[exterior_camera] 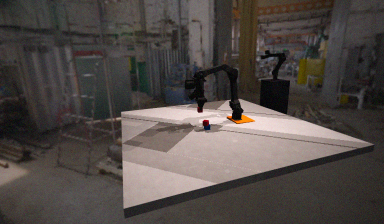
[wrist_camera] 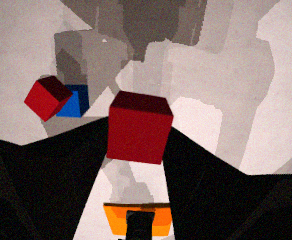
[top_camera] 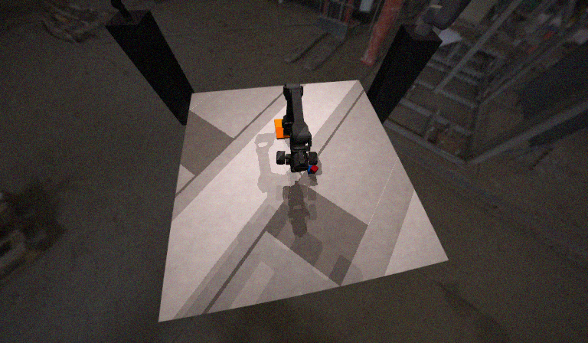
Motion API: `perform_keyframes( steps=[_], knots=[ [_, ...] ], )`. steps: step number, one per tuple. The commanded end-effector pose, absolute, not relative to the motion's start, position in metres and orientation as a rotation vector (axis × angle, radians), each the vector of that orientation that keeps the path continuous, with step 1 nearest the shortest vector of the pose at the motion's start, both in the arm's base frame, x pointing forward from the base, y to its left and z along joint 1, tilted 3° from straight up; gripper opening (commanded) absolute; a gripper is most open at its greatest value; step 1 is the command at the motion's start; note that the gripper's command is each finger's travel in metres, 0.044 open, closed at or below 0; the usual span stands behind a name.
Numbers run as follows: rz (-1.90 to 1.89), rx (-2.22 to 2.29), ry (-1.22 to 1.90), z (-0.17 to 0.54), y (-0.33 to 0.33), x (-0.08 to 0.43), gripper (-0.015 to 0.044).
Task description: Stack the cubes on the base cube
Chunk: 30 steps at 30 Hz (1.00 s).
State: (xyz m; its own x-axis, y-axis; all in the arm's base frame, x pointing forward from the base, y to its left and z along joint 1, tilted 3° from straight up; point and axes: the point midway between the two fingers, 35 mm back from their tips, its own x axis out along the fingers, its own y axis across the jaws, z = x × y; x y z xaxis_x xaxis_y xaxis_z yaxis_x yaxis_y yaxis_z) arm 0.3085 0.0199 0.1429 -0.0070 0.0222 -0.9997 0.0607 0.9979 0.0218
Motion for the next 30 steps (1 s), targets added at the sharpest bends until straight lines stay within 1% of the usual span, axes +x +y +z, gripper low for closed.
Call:
perform_keyframes(
  steps=[1, 24, 30],
  knots=[
    [0.090, -0.043, 1.570, 0.144, 0.034, 0.303, 0.0105],
    [0.649, -0.590, 1.471, 0.141, 0.096, 0.274, 0.0105],
    [0.665, -0.606, 1.466, 0.141, 0.098, 0.273, 0.0105]
  ],
)
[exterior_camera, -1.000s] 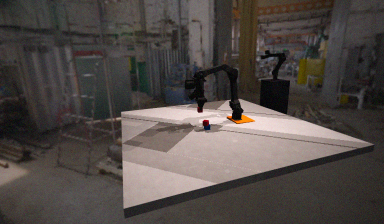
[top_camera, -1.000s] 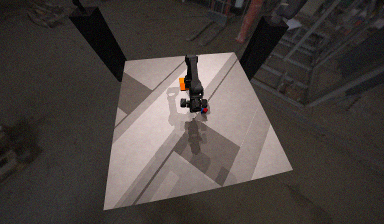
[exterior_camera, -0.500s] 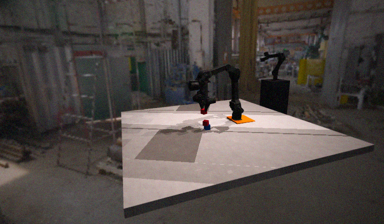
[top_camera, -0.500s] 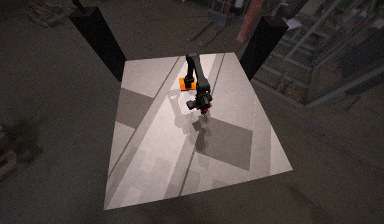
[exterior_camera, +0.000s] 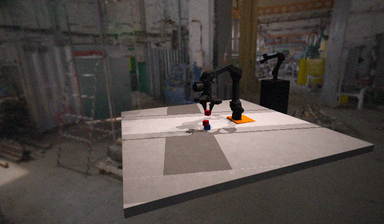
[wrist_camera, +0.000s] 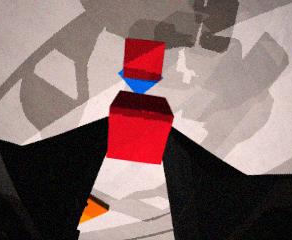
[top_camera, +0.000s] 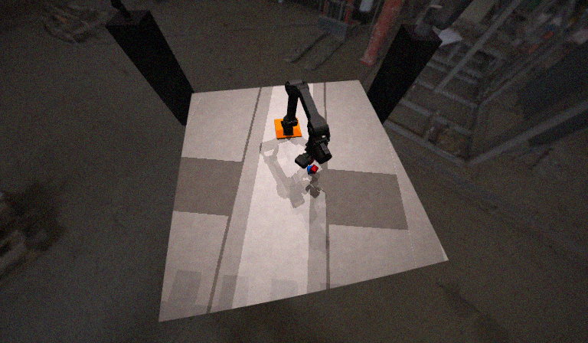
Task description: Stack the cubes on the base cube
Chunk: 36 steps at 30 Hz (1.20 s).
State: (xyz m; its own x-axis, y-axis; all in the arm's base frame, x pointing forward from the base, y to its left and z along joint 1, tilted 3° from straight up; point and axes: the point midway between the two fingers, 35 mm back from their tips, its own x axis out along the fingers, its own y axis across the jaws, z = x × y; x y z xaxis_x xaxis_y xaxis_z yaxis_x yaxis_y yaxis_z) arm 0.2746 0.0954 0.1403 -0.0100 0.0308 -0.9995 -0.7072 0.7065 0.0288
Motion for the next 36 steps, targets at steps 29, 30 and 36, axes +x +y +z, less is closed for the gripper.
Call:
perform_keyframes(
  steps=[29, 30, 36],
  knots=[
    [0.682, -0.654, 1.466, 0.108, 0.098, 0.271, 0.0105],
    [0.681, -0.651, 1.466, 0.106, 0.098, 0.271, 0.0105],
    [0.674, -0.631, 1.466, 0.095, 0.099, 0.272, 0.0105]
  ],
)
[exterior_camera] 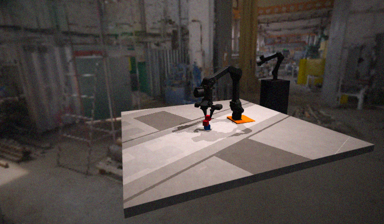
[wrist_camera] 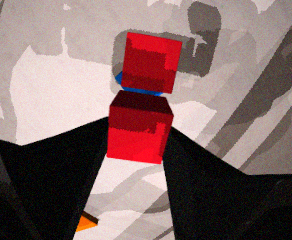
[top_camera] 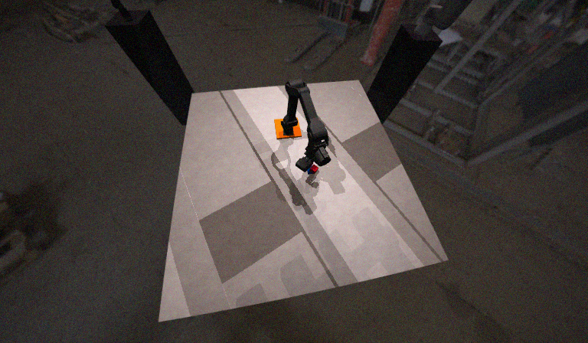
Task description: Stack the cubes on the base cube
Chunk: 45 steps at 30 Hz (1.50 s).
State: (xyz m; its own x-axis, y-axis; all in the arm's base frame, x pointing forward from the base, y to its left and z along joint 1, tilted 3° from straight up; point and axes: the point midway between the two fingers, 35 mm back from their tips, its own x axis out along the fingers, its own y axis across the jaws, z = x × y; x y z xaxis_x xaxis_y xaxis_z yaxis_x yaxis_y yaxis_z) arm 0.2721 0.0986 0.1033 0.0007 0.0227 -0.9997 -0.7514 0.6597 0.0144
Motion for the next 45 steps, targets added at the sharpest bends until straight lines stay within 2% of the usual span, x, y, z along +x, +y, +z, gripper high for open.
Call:
perform_keyframes(
  steps=[1, 36, 40, 45],
  knots=[
    [0.673, -0.628, 1.466, 0.094, 0.099, 0.272, 0.0105],
    [0.665, -0.606, 1.466, 0.080, 0.099, 0.272, 0.0105],
    [0.665, -0.606, 1.466, 0.080, 0.099, 0.272, 0.0205],
    [0.665, -0.606, 1.466, 0.080, 0.099, 0.272, 0.0205]
  ],
)
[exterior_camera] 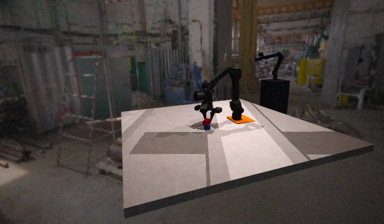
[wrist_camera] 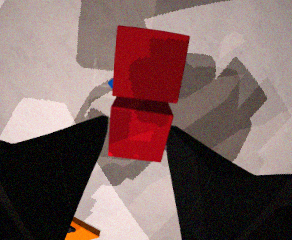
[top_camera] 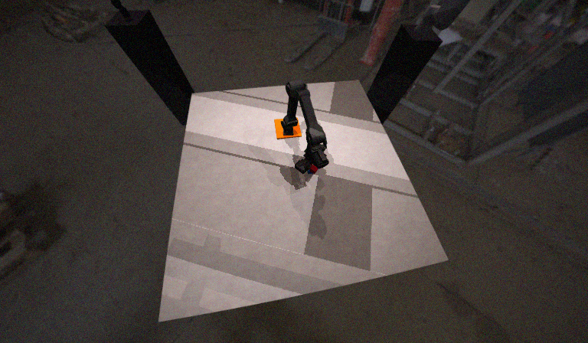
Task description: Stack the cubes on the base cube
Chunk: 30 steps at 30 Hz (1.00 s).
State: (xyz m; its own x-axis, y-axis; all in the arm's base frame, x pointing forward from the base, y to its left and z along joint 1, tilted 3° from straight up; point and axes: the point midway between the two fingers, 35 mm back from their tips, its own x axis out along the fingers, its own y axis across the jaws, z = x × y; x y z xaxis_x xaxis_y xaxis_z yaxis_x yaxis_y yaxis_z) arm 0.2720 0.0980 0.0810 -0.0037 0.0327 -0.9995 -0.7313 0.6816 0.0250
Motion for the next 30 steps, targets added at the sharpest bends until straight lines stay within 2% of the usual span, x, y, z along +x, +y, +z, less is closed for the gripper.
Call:
perform_keyframes(
  steps=[1, 30],
  knots=[
    [0.665, -0.608, 1.466, 0.082, 0.099, 0.272, 0.0205],
    [0.665, -0.615, 1.464, 0.124, 0.096, 0.272, 0.0205]
  ],
)
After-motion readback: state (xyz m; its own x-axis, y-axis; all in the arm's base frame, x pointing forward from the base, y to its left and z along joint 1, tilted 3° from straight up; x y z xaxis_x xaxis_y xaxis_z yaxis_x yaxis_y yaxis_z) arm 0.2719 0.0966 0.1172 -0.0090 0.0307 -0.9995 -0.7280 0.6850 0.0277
